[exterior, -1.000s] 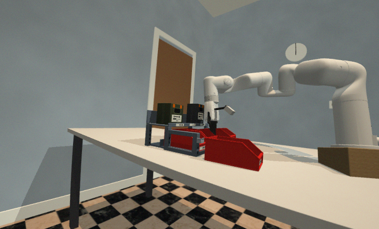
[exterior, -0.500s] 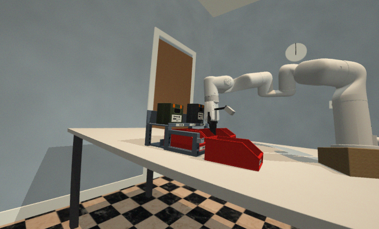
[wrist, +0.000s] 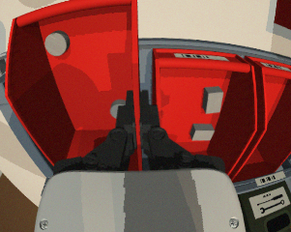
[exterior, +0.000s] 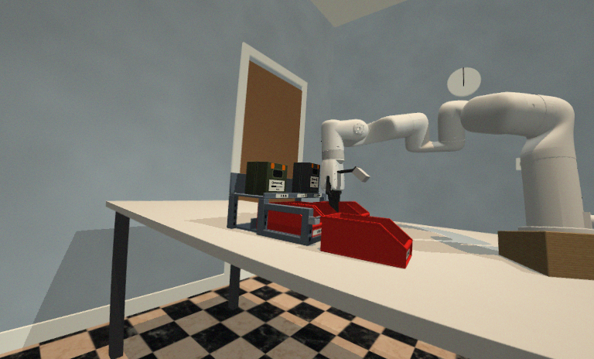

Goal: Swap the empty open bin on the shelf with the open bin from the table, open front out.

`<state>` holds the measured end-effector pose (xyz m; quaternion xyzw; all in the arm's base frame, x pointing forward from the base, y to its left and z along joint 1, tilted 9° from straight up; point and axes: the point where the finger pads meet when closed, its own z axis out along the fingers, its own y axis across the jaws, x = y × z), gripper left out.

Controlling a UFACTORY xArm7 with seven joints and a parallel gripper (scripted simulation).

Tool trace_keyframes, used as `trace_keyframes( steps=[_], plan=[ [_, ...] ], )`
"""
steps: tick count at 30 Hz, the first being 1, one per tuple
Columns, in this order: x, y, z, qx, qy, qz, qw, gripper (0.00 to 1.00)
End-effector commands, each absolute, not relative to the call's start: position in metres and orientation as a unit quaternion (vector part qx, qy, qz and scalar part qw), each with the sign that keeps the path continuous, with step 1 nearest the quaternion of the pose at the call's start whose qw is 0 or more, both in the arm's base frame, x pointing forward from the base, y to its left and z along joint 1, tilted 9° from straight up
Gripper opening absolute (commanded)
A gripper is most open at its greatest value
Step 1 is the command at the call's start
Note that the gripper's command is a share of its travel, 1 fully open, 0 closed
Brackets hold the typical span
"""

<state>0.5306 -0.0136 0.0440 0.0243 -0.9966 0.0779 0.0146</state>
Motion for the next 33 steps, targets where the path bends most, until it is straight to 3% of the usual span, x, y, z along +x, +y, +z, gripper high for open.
trace_keyframes(
  steps=[1, 6, 7, 33],
  plan=[
    [0.5318, -0.0128, 0.0461, 0.025, -0.997, 0.078, 0.012, 0.0],
    [0.5318, -0.0128, 0.0461, 0.025, -0.997, 0.078, 0.012, 0.0],
    [0.5318, -0.0128, 0.0461, 0.025, -0.997, 0.078, 0.012, 0.1],
    [0.5318, -0.0128, 0.0461, 0.025, -0.997, 0.078, 0.012, 0.1]
  ],
)
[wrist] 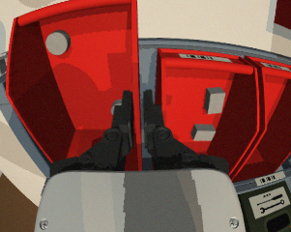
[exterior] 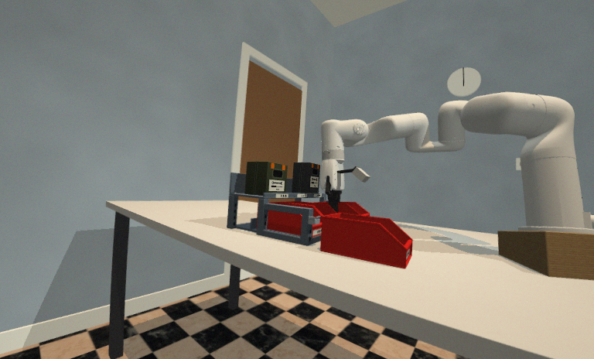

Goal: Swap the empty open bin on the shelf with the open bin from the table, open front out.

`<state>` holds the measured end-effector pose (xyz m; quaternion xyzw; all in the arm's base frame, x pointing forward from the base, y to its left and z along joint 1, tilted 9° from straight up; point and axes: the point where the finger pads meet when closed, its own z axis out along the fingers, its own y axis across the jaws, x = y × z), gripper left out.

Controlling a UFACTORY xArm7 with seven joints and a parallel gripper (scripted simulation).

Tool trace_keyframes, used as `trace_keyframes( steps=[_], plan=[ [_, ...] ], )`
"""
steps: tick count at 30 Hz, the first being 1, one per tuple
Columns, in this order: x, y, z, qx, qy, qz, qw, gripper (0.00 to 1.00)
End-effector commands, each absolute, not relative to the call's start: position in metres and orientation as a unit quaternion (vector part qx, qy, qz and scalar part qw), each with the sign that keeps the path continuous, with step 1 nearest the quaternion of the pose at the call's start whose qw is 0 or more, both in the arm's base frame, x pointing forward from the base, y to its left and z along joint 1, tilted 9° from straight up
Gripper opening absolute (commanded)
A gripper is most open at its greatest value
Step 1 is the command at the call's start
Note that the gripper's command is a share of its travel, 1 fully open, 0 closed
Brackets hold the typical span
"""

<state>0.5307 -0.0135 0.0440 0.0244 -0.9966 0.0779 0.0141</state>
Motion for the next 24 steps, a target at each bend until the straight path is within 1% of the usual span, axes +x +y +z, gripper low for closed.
trace_keyframes(
  steps=[1, 24],
  plan=[
    [0.5318, -0.0128, 0.0461, 0.025, -0.997, 0.078, 0.012, 0.1],
    [0.5315, -0.0121, 0.0503, 0.025, -0.997, 0.078, 0.012, 0.1]
  ],
)
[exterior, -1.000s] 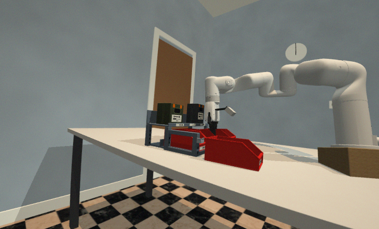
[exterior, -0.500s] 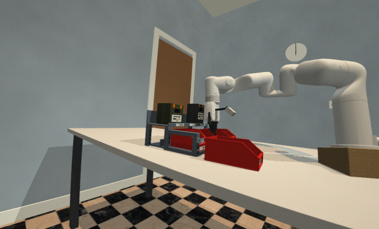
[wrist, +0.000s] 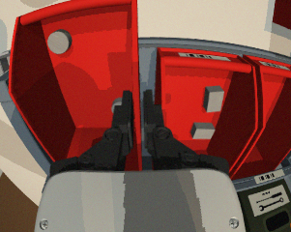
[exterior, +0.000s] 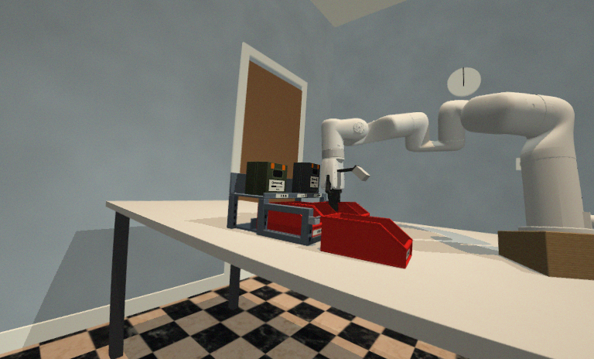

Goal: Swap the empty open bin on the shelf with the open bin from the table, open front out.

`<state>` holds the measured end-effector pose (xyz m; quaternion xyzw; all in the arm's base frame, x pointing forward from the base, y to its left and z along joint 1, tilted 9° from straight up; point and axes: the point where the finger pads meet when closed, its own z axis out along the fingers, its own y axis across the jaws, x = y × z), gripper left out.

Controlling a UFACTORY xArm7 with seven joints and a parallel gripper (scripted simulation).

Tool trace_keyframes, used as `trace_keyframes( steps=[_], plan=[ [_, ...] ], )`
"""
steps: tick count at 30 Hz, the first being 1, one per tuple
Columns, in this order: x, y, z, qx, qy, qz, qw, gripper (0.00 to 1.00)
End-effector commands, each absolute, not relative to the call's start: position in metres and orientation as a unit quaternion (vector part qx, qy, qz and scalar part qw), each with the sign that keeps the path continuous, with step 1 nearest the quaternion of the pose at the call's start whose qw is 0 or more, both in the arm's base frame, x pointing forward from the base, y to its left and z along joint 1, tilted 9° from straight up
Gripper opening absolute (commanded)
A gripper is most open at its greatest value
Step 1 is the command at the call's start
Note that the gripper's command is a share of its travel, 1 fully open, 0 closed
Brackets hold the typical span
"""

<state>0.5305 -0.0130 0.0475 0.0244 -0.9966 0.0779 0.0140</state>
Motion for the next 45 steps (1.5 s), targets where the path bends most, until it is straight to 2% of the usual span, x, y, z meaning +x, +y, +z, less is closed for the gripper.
trace_keyframes(
  steps=[1, 45],
  plan=[
    [0.531, -0.012, 0.051, 0.025, -0.997, 0.078, 0.012, 0.1],
    [0.528, -0.003, 0.11, 0.025, -0.997, 0.078, 0.012, 0.1]
  ],
)
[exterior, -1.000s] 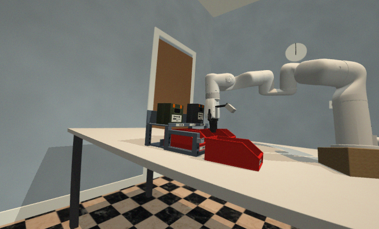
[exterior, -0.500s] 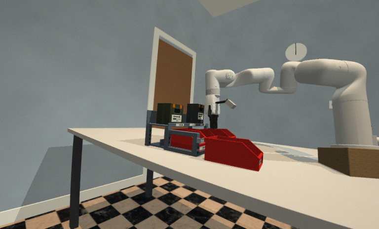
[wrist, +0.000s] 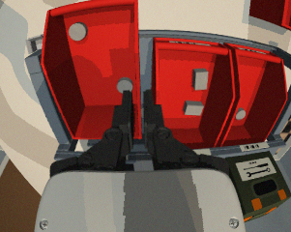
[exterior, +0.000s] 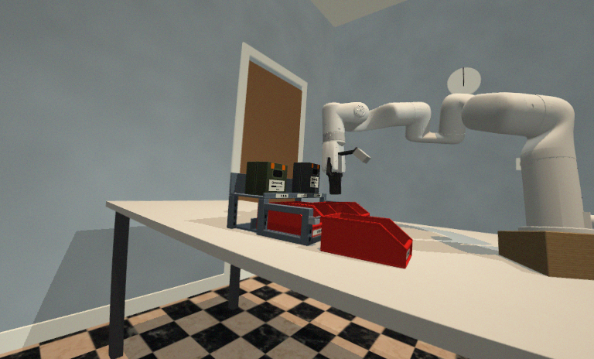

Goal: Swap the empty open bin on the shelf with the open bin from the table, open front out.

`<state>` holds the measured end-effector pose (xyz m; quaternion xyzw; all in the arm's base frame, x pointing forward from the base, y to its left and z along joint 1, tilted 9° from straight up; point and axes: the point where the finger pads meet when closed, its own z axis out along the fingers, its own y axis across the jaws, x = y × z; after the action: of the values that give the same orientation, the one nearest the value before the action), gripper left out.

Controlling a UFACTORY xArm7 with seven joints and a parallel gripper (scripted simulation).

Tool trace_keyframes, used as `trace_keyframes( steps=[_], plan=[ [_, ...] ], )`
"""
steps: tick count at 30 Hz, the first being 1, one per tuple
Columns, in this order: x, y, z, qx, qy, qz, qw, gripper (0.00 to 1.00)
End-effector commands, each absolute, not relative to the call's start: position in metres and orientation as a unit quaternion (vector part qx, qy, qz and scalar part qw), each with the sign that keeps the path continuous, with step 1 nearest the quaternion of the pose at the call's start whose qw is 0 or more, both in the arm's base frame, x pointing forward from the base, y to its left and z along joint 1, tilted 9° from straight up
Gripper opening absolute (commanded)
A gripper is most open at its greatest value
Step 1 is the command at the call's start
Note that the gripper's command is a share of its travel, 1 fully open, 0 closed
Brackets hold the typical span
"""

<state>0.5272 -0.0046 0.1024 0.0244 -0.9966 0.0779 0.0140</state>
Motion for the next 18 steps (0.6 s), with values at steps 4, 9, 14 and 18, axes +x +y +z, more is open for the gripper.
trace_keyframes(
  steps=[4, 9, 14, 18],
  plan=[
    [0.527, -0.002, 0.117, 0.025, -0.997, 0.078, 0.012, 0.1],
    [0.527, -0.001, 0.122, 0.025, -0.997, 0.078, 0.012, 0.1],
    [0.526, 0.0, 0.129, 0.025, -0.997, 0.078, 0.012, 0.1],
    [0.526, 0.001, 0.134, 0.025, -0.997, 0.078, 0.012, 0.1]
  ],
)
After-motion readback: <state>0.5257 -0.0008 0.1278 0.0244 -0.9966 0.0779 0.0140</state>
